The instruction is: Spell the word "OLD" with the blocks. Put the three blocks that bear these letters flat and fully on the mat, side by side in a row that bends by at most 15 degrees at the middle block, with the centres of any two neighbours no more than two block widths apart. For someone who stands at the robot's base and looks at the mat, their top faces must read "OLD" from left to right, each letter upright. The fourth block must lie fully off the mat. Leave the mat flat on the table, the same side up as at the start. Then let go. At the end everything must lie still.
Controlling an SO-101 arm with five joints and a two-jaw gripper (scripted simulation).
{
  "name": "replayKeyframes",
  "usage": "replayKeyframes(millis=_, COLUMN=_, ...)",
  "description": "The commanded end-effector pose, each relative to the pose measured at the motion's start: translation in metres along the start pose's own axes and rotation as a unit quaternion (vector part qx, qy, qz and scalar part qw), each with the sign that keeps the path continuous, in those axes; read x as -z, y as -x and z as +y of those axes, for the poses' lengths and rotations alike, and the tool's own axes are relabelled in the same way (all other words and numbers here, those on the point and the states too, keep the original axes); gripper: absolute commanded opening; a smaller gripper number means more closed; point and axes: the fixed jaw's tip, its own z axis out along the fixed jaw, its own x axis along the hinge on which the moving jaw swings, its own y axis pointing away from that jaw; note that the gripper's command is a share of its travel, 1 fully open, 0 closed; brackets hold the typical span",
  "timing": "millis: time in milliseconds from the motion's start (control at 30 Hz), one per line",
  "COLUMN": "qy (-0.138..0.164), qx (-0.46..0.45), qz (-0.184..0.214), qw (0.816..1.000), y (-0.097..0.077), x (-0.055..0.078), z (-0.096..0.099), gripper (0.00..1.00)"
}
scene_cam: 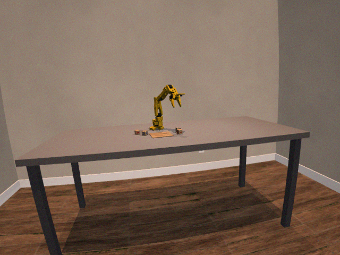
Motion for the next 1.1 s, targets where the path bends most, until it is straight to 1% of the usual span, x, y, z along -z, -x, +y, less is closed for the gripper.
replayKeyframes(millis=0, qy=0.005, qx=-0.004, qz=-0.026, qw=1.000, y=0.007, x=0.008, z=0.003, gripper=0.35)
replayKeyframes(millis=233, qy=0.009, qx=-0.011, qz=-0.012, qw=1.000, y=0.006, x=0.001, z=0.007, gripper=0.35)
replayKeyframes(millis=600, qy=0.010, qx=-0.013, qz=-0.007, qw=1.000, y=0.006, x=-0.001, z=0.008, gripper=0.35)
replayKeyframes(millis=700, qy=0.009, qx=-0.013, qz=0.001, qw=1.000, y=0.005, x=-0.005, z=0.008, gripper=0.35)
replayKeyframes(millis=767, qy=0.008, qx=-0.013, qz=0.013, qw=1.000, y=0.003, x=-0.011, z=0.008, gripper=0.35)
replayKeyframes(millis=833, qy=0.006, qx=-0.013, qz=0.032, qw=0.999, y=0.000, x=-0.019, z=0.008, gripper=0.35)
replayKeyframes(millis=1033, qy=-0.003, qx=-0.012, qz=0.116, qw=0.993, y=-0.017, x=-0.054, z=0.007, gripper=0.35)
replayKeyframes(millis=1067, qy=-0.003, qx=-0.012, qz=0.116, qw=0.993, y=-0.017, x=-0.054, z=0.007, gripper=0.35)
